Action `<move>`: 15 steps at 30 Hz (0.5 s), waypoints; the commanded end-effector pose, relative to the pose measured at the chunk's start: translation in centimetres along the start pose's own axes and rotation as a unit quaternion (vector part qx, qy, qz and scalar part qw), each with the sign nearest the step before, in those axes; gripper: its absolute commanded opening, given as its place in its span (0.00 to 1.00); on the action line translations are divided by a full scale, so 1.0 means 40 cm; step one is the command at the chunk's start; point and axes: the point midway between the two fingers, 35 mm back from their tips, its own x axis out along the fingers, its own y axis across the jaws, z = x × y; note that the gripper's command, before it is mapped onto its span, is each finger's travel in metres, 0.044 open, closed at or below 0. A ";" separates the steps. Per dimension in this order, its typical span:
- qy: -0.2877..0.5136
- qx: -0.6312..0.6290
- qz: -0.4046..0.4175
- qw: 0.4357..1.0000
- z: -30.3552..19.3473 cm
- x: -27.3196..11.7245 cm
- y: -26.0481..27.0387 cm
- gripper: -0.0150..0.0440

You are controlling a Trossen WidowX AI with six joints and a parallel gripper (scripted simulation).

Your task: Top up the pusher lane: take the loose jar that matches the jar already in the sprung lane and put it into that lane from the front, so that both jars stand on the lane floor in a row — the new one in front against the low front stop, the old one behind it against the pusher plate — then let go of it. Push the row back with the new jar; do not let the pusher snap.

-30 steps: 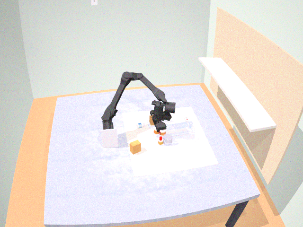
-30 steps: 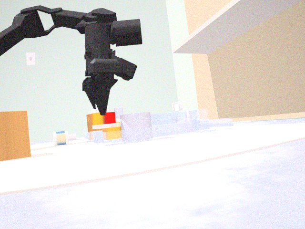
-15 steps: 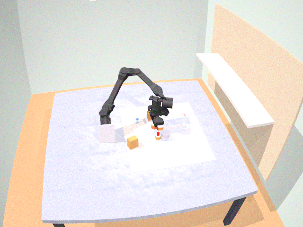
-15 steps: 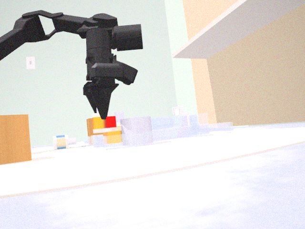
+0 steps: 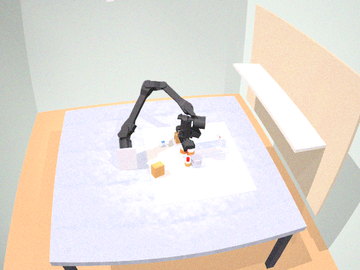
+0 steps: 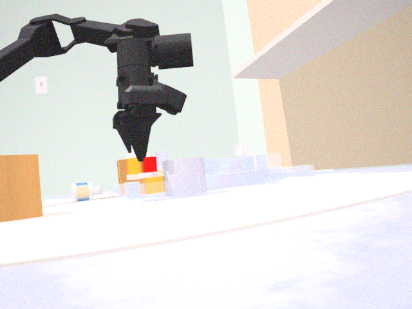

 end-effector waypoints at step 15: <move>-0.011 -0.006 0.003 1.000 0.020 -0.005 0.004 0.25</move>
